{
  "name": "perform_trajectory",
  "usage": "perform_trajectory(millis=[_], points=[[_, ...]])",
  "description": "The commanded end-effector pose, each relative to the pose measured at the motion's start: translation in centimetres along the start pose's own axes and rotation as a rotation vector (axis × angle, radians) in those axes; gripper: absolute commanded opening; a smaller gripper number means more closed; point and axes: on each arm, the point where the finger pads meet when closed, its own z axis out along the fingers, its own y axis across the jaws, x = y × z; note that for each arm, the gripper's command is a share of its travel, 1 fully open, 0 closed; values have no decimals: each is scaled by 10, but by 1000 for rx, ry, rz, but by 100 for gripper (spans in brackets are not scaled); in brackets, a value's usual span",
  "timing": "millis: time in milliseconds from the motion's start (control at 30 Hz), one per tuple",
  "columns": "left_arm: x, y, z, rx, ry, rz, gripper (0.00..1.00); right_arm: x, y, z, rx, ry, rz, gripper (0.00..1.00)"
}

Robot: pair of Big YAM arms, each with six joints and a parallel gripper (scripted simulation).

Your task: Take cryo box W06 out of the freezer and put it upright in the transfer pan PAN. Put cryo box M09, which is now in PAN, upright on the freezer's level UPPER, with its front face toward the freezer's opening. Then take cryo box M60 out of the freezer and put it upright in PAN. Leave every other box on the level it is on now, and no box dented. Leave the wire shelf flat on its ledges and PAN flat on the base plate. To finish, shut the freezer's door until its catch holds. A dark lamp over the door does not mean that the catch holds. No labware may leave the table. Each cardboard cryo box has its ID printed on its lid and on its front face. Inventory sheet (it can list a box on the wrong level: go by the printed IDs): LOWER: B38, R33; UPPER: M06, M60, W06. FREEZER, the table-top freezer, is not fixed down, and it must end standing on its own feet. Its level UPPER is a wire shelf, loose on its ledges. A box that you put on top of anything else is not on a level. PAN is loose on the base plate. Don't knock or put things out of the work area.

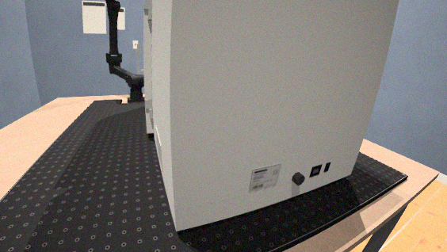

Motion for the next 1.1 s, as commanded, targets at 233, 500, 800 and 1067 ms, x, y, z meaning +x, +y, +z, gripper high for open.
perform_trajectory(millis=[233,500,800,1067], points=[[-29,-6,-23,8,-62,-37,100,14,0,3,-3,31,-11,0],[-14,-7,-31,7,-47,-31,100,14,0,3,-3,31,-11,0],[-22,-6,-47,8,-61,-37,100,14,0,3,-3,31,-11,0],[-7,-7,-55,7,-44,-31,100,14,0,3,-3,31,-11,0]])
